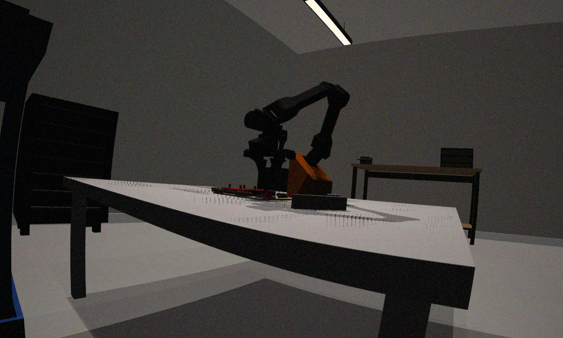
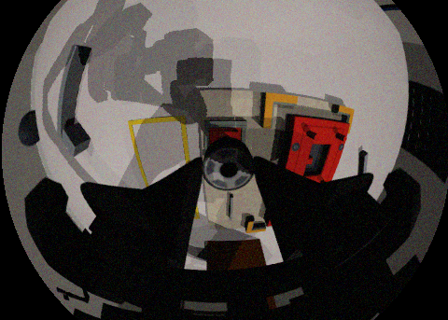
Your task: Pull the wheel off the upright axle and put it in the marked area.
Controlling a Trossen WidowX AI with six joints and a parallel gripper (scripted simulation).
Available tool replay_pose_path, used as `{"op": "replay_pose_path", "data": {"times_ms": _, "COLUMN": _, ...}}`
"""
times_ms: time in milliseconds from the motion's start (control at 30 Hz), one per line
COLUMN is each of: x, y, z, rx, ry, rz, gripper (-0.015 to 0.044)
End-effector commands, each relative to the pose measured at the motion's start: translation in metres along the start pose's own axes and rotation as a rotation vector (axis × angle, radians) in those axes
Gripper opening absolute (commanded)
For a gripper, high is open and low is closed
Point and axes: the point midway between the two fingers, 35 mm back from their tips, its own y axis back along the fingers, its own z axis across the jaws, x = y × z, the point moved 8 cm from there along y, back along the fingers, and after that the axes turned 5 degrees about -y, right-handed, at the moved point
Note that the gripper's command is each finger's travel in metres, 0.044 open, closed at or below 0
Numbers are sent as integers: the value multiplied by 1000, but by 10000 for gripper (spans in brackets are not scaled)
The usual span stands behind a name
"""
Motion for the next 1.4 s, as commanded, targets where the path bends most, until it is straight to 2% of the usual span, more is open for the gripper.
{"op": "replay_pose_path", "data": {"times_ms": 0, "x": 0, "y": 1, "z": 1, "rx": 0, "ry": 4, "rz": 0, "gripper": 0}}
{"op": "replay_pose_path", "data": {"times_ms": 600, "x": 0, "y": 9, "z": 1, "rx": 0, "ry": 3, "rz": 1, "gripper": 0}}
{"op": "replay_pose_path", "data": {"times_ms": 933, "x": 2, "y": 42, "z": -3, "rx": 1, "ry": 2, "rz": 2, "gripper": 0}}
{"op": "replay_pose_path", "data": {"times_ms": 967, "x": 2, "y": 33, "z": -4, "rx": -3, "ry": -8, "rz": 7, "gripper": 0}}
{"op": "replay_pose_path", "data": {"times_ms": 1367, "x": 19, "y": 37, "z": 24, "rx": 0, "ry": -6, "rz": 6, "gripper": 0}}
